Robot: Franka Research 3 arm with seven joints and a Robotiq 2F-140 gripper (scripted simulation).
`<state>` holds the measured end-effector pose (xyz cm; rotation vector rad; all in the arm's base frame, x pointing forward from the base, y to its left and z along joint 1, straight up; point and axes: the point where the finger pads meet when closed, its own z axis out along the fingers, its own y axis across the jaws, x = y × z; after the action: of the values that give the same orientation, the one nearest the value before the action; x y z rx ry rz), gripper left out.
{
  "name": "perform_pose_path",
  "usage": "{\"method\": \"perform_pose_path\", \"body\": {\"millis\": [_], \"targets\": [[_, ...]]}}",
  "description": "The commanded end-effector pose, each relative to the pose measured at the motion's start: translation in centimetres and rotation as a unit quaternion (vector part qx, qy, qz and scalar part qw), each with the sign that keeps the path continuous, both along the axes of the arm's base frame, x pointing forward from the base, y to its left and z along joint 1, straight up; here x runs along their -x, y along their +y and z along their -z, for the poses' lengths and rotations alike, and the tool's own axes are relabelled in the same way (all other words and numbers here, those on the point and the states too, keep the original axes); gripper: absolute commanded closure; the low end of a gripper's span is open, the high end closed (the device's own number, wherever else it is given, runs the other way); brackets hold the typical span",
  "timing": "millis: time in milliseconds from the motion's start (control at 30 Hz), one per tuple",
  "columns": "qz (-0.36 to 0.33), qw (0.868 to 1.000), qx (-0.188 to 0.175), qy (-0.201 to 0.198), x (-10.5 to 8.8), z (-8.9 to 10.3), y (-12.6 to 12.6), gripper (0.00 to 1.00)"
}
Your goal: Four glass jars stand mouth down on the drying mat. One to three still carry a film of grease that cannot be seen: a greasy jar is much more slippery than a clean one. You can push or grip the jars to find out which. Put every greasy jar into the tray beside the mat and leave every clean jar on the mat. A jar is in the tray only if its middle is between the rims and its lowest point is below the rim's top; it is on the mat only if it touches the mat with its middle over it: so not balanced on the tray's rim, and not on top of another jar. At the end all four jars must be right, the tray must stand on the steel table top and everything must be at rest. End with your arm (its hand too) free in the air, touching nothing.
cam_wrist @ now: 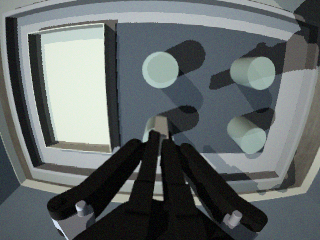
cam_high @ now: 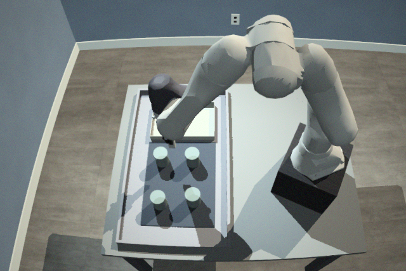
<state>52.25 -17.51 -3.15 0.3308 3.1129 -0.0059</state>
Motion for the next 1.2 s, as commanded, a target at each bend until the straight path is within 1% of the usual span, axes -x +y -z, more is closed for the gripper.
{"method": "perform_pose_path", "body": {"millis": [0, 300, 367, 500, 1167], "targets": [[-0.034, 0.999, -0.005, 0.003, 0.1, 1.4, -0.3, 1.0], [-0.034, 0.999, -0.005, 0.003, 0.1, 5.7, -0.3, 1.0], [-0.034, 0.999, -0.005, 0.003, 0.1, 5.7, -0.3, 1.0], [-0.034, 0.999, -0.005, 0.003, 0.1, 7.6, -0.3, 1.0], [-0.034, 0.999, -0.005, 0.003, 0.0, 7.6, -0.3, 1.0]]}}
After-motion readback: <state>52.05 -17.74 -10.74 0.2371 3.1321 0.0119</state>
